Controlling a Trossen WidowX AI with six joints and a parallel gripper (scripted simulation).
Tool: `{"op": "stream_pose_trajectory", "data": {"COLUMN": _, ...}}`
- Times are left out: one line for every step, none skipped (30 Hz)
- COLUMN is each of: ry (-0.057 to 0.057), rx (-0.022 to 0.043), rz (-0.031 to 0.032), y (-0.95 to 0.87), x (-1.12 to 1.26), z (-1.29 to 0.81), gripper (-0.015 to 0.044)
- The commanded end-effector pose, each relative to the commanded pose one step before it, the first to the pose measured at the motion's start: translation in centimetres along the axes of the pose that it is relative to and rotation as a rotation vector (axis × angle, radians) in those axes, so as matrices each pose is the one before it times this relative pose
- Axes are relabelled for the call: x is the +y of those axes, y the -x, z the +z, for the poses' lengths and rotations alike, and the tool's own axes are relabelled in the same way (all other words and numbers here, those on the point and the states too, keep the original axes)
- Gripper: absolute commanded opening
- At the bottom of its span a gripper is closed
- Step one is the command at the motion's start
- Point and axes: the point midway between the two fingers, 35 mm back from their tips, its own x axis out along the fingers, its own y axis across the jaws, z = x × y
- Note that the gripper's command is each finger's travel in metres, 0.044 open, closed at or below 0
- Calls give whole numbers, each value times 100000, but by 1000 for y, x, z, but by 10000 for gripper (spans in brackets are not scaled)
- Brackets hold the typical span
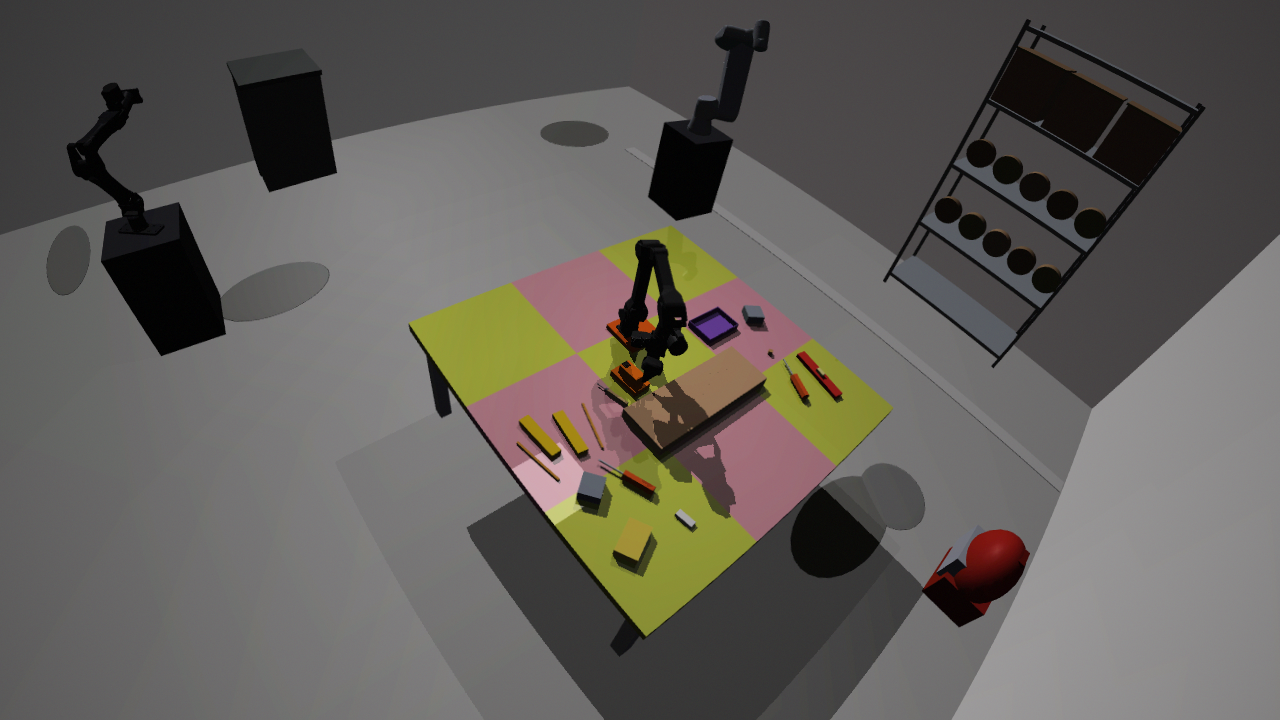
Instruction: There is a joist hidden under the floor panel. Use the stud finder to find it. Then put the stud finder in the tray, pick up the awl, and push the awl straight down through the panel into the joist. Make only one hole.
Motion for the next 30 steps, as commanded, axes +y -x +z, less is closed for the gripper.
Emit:
{"op": "stream_pose_trajectory", "data": {"ry": -57495, "rx": -19236, "rz": -35300, "y": -2904, "x": -5248, "z": 3922, "gripper": 440}}
{"op": "stream_pose_trajectory", "data": {"ry": 0, "rx": 0, "rz": 0, "y": 0, "x": 0, "z": 0, "gripper": 440}}
{"op": "stream_pose_trajectory", "data": {"ry": 0, "rx": 0, "rz": 0, "y": 0, "x": 0, "z": 0, "gripper": 440}}
{"op": "stream_pose_trajectory", "data": {"ry": 0, "rx": 0, "rz": 0, "y": 0, "x": 0, "z": 0, "gripper": 440}}
{"op": "stream_pose_trajectory", "data": {"ry": 0, "rx": 0, "rz": 0, "y": 0, "x": 0, "z": 0, "gripper": 440}}
{"op": "stream_pose_trajectory", "data": {"ry": 0, "rx": 0, "rz": 0, "y": 0, "x": 0, "z": 0, "gripper": 440}}
{"op": "stream_pose_trajectory", "data": {"ry": 0, "rx": 0, "rz": 0, "y": 0, "x": 0, "z": 0, "gripper": 440}}
{"op": "stream_pose_trajectory", "data": {"ry": 0, "rx": 0, "rz": 0, "y": 0, "x": 0, "z": 0, "gripper": 440}}
{"op": "stream_pose_trajectory", "data": {"ry": 0, "rx": 0, "rz": 0, "y": 0, "x": 0, "z": 0, "gripper": 440}}
{"op": "stream_pose_trajectory", "data": {"ry": 0, "rx": 0, "rz": 0, "y": 0, "x": 0, "z": 0, "gripper": 440}}
{"op": "stream_pose_trajectory", "data": {"ry": 0, "rx": 0, "rz": 0, "y": 0, "x": 0, "z": 0, "gripper": 440}}
{"op": "stream_pose_trajectory", "data": {"ry": 0, "rx": 0, "rz": 0, "y": 0, "x": 0, "z": 0, "gripper": 440}}
{"op": "stream_pose_trajectory", "data": {"ry": 0, "rx": 0, "rz": 0, "y": 0, "x": 0, "z": 0, "gripper": 440}}
{"op": "stream_pose_trajectory", "data": {"ry": 0, "rx": 0, "rz": 0, "y": 0, "x": 0, "z": 0, "gripper": 440}}
{"op": "stream_pose_trajectory", "data": {"ry": 0, "rx": 0, "rz": 0, "y": 0, "x": 0, "z": 0, "gripper": 440}}
{"op": "stream_pose_trajectory", "data": {"ry": 0, "rx": 0, "rz": 0, "y": 0, "x": 0, "z": 0, "gripper": 440}}
{"op": "stream_pose_trajectory", "data": {"ry": -1, "rx": 0, "rz": 3, "y": 1, "x": 26, "z": -4, "gripper": 440}}
{"op": "stream_pose_trajectory", "data": {"ry": -2, "rx": 1, "rz": 8, "y": 4, "x": 79, "z": -13, "gripper": 440}}
{"op": "stream_pose_trajectory", "data": {"ry": -3, "rx": 1, "rz": 11, "y": 6, "x": 118, "z": -20, "gripper": 440}}
{"op": "stream_pose_trajectory", "data": {"ry": -2, "rx": 1, "rz": 8, "y": 4, "x": 79, "z": -13, "gripper": 440}}
{"op": "stream_pose_trajectory", "data": {"ry": -1, "rx": 0, "rz": 3, "y": 1, "x": 26, "z": -4, "gripper": 440}}
{"op": "stream_pose_trajectory", "data": {"ry": 0, "rx": 0, "rz": 0, "y": -26, "x": 2, "z": -9, "gripper": 440}}
{"op": "stream_pose_trajectory", "data": {"ry": 0, "rx": 1, "rz": 0, "y": -77, "x": 5, "z": -28, "gripper": 440}}
{"op": "stream_pose_trajectory", "data": {"ry": 0, "rx": 1, "rz": 0, "y": -129, "x": 7, "z": -47, "gripper": 440}}
{"op": "stream_pose_trajectory", "data": {"ry": 0, "rx": 1, "rz": 0, "y": -156, "x": 8, "z": -56, "gripper": 440}}
{"op": "stream_pose_trajectory", "data": {"ry": 0, "rx": 1, "rz": 0, "y": -156, "x": 8, "z": -55, "gripper": 440}}
{"op": "stream_pose_trajectory", "data": {"ry": 0, "rx": 1, "rz": 0, "y": -156, "x": 7, "z": -54, "gripper": 440}}
{"op": "stream_pose_trajectory", "data": {"ry": 0, "rx": 1, "rz": 0, "y": -156, "x": 6, "z": -53, "gripper": 440}}
{"op": "stream_pose_trajectory", "data": {"ry": 0, "rx": 1, "rz": 0, "y": -156, "x": 6, "z": -52, "gripper": 440}}
{"op": "stream_pose_trajectory", "data": {"ry": 0, "rx": 1, "rz": 0, "y": -156, "x": 5, "z": -51, "gripper": 440}}
